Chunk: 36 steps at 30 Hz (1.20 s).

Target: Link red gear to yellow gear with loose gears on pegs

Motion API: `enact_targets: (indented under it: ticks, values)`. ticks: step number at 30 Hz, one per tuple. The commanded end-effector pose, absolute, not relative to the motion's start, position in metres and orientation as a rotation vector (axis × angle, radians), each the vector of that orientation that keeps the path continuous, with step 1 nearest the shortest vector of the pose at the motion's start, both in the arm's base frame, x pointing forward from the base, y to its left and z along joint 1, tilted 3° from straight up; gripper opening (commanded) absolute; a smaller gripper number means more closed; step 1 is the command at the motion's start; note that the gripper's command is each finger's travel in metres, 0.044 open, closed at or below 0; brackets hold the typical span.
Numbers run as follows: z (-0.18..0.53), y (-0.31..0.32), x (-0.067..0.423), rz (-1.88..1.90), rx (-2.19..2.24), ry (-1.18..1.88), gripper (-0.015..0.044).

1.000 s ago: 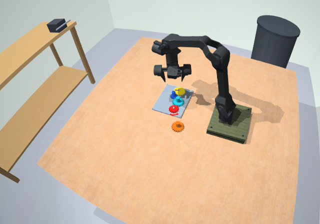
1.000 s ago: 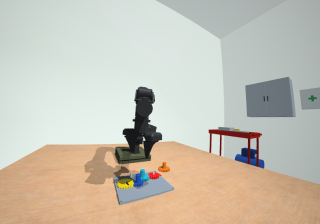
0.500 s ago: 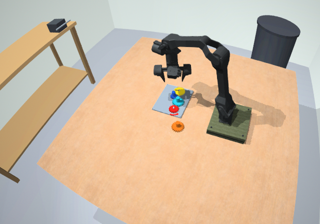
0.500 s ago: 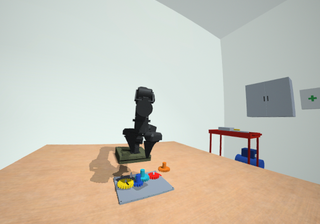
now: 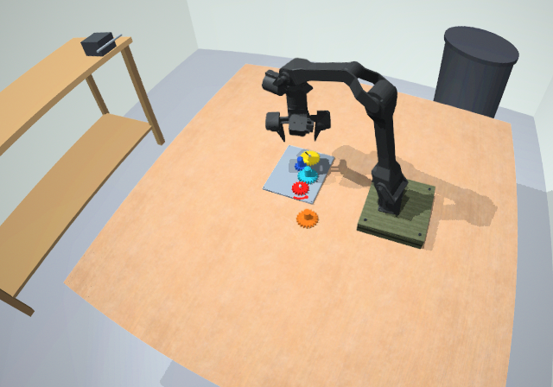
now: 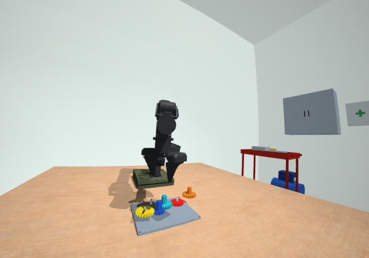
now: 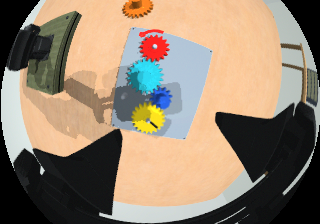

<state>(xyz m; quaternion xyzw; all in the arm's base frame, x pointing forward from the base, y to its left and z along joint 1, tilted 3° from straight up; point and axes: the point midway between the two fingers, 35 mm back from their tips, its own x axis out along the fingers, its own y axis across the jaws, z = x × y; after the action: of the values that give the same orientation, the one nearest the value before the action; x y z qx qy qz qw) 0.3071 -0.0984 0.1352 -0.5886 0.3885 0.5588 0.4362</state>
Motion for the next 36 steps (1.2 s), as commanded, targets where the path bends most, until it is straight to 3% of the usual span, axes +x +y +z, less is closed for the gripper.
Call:
enact_targets:
  ticks: [1, 11, 21, 31, 36]
  values:
    - [0.135, -0.098, 0.307, 1.392, -1.463, 0.967, 0.0440]
    - [0.137, -0.089, 0.309, 1.393, -1.463, 0.967, 0.0440]
    - [0.157, 0.058, 0.309, 1.409, -1.460, 0.959, 0.0440]
    - [0.179, 0.186, 0.242, 1.412, -1.447, 0.949, 0.0440]
    - [0.187, 0.220, 0.208, 1.409, -1.436, 0.947, 0.0440]
